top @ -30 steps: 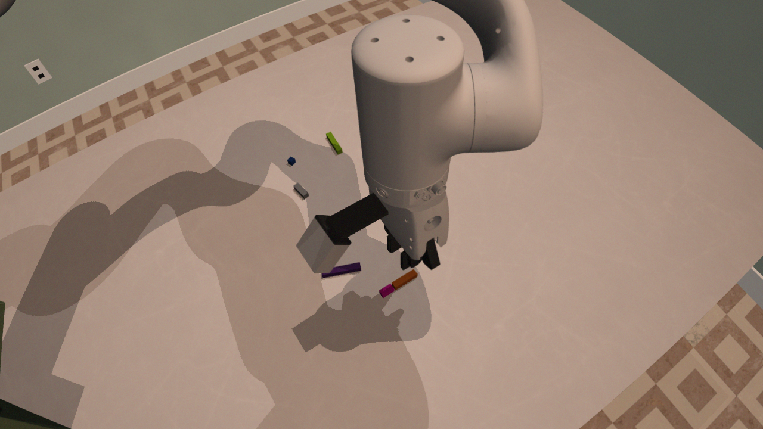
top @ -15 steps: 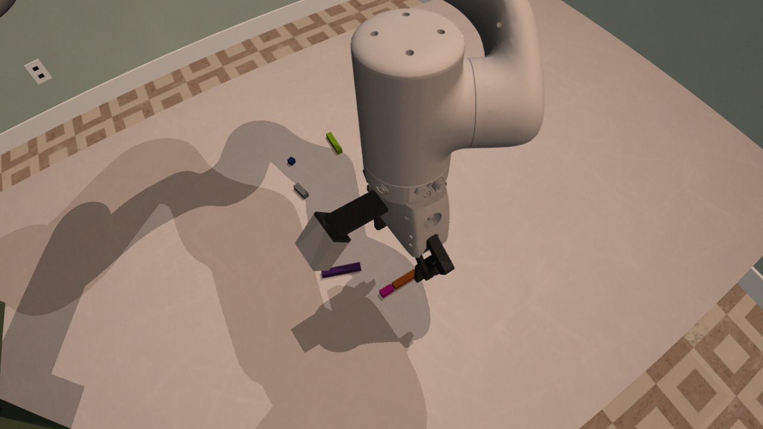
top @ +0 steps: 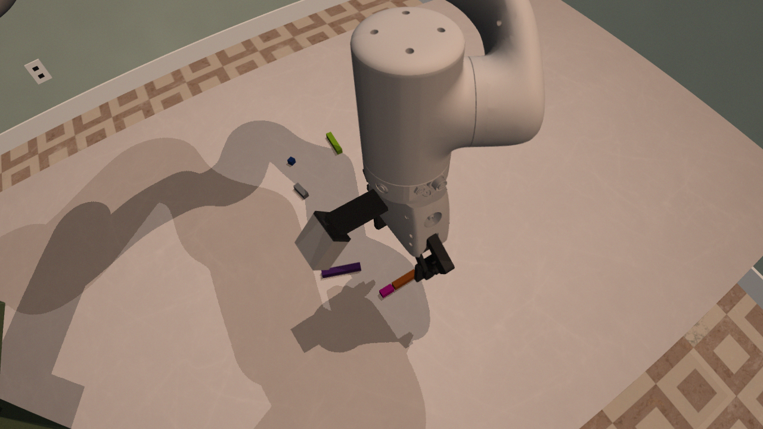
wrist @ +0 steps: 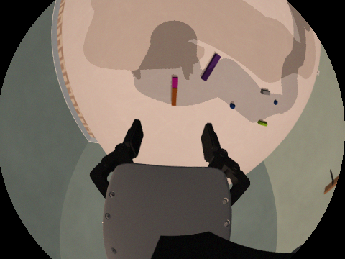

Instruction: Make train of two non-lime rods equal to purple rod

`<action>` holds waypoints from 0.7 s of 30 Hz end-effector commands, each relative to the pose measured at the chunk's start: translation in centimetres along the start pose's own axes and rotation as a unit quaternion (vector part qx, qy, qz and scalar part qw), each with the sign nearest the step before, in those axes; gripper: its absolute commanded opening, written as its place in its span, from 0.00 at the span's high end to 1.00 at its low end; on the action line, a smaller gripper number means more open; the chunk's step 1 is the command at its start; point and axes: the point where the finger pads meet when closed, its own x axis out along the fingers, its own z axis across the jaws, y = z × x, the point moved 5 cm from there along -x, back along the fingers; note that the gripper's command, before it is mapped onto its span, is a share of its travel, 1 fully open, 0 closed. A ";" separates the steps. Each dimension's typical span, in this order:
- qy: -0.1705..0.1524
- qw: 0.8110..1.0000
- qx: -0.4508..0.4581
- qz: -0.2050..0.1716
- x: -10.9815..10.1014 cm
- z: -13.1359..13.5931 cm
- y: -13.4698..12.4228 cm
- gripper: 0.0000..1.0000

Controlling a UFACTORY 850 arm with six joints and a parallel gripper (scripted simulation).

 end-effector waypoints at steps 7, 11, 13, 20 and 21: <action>0.000 1.000 0.000 -0.001 -2.3 0.0 0.0 0.00; 0.000 1.000 0.000 -0.001 -4.4 0.0 0.0 0.00; 0.000 1.000 0.000 -0.001 -5.4 0.0 0.0 0.00; 0.000 1.000 0.000 -0.001 -7.6 0.0 0.0 0.00; 0.000 1.000 0.000 -0.001 -7.9 0.0 0.0 0.00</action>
